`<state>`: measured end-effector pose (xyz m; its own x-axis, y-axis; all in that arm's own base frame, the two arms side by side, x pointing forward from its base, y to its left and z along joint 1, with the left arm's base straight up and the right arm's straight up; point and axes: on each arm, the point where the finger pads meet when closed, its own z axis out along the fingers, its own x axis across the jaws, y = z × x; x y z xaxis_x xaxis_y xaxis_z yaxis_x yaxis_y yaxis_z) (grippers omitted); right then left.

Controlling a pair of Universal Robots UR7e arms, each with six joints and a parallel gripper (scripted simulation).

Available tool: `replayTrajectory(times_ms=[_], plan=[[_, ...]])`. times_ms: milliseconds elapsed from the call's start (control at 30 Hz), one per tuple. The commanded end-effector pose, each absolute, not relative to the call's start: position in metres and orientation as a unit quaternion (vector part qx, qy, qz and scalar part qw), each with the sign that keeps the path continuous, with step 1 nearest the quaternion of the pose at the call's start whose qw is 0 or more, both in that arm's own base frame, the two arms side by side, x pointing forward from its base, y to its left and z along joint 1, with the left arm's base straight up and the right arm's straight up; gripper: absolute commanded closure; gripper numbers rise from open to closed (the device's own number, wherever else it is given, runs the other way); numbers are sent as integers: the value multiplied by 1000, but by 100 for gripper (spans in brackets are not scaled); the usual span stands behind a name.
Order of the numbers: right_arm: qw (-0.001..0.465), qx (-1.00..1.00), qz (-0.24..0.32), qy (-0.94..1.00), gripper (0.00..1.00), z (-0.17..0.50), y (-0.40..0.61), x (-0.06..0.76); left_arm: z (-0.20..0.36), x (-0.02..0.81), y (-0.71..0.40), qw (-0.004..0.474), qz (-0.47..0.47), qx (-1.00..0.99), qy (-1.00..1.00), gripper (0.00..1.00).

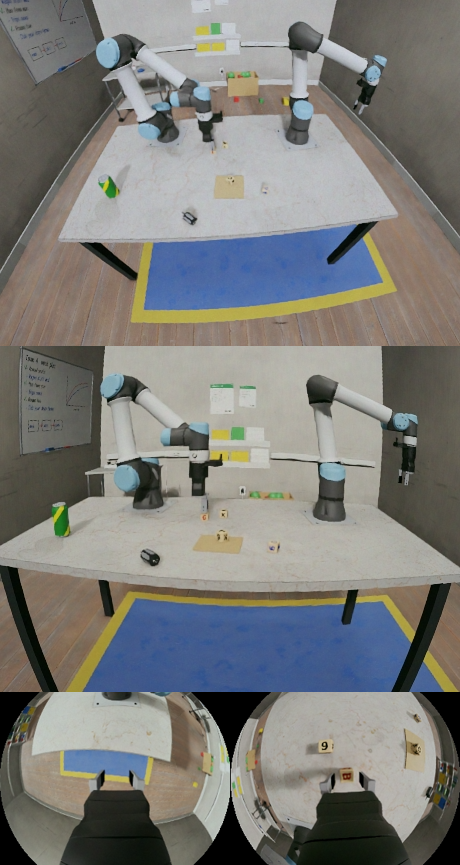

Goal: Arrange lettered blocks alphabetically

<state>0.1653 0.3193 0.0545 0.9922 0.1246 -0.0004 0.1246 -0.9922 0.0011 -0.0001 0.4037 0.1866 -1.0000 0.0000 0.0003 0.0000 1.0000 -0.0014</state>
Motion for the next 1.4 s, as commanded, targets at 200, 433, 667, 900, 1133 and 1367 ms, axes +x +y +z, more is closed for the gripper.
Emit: replayTrajectory(times_ms=[200, 433, 667, 900, 1133, 1367], plan=[[0, 998, 0, 62, 0, 43, 320, 165, 187, 0, 404, 0, 0, 0, -1000, 0], [0, 998, 0, 62, 0, 30, 320, 165, 187, 0, 404, 0, 0, 0, -1000, 0], [0, 998, 0, 62, 0, 20, 320, 165, 187, 0, 404, 0, 0, 0, -1000, 0], [0, 998, 0, 62, 0, 18, 320, 165, 187, 0, 404, 0, 0, 0, -1000, 0], [0, 998, 0, 62, 0, 18, 320, 165, 187, 0, 404, 0, 0, 0, -1000, 0], [0, 998, 0, 62, 0, 18, 320, 165, 187, 0, 404, 0, 0, 0, -1000, 0]])
